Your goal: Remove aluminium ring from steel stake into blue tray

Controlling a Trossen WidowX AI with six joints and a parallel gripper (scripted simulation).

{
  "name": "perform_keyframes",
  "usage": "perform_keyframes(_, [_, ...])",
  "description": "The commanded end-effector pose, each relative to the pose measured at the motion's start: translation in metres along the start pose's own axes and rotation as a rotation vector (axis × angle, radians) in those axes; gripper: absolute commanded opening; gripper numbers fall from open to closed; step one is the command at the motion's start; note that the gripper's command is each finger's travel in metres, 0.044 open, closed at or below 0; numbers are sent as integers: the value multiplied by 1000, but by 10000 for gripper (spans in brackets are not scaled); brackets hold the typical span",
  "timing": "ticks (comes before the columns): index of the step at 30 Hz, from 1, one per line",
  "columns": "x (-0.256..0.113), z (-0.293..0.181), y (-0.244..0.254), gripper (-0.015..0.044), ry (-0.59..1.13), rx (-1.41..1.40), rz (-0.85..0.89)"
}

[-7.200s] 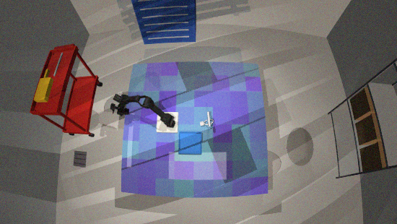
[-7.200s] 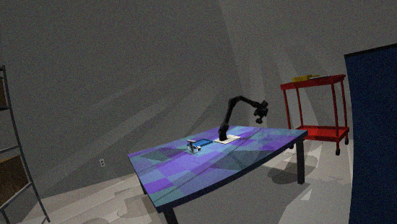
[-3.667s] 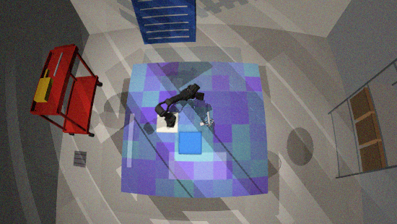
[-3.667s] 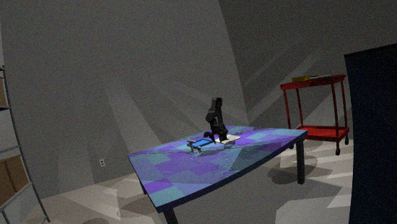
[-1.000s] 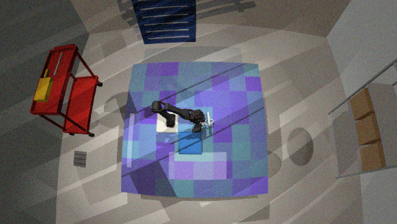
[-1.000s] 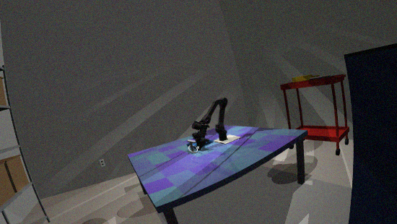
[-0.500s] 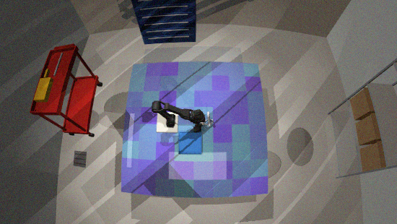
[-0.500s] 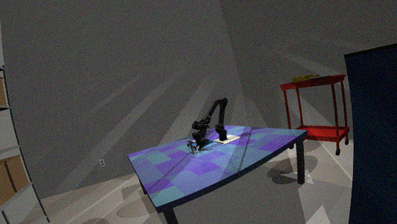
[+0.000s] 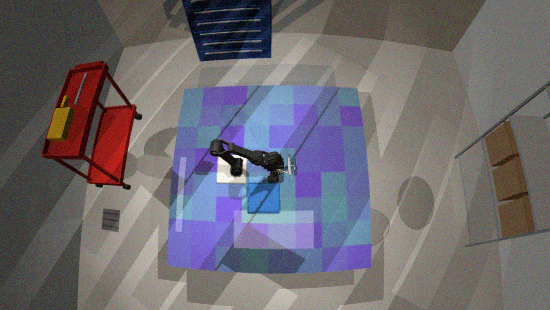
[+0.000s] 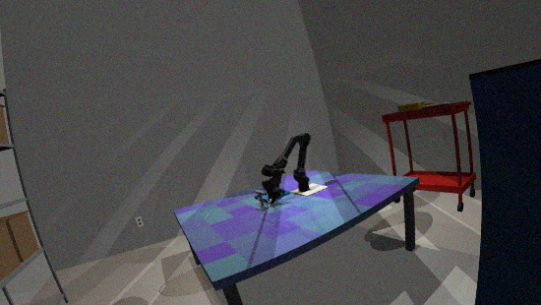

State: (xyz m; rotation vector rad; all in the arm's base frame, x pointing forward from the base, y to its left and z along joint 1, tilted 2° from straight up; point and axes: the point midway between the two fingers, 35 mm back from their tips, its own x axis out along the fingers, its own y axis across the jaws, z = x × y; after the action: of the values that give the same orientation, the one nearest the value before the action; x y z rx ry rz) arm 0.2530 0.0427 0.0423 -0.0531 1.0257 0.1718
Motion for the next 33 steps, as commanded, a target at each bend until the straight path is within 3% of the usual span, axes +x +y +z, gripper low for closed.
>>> perform_keyframes(1, [-5,6,0,0,-9,1,-1])
perform_keyframes(15, [-18,13,-1,0,-1,4,-2])
perform_keyframes(33, [-29,26,-16,0,211,26,66])
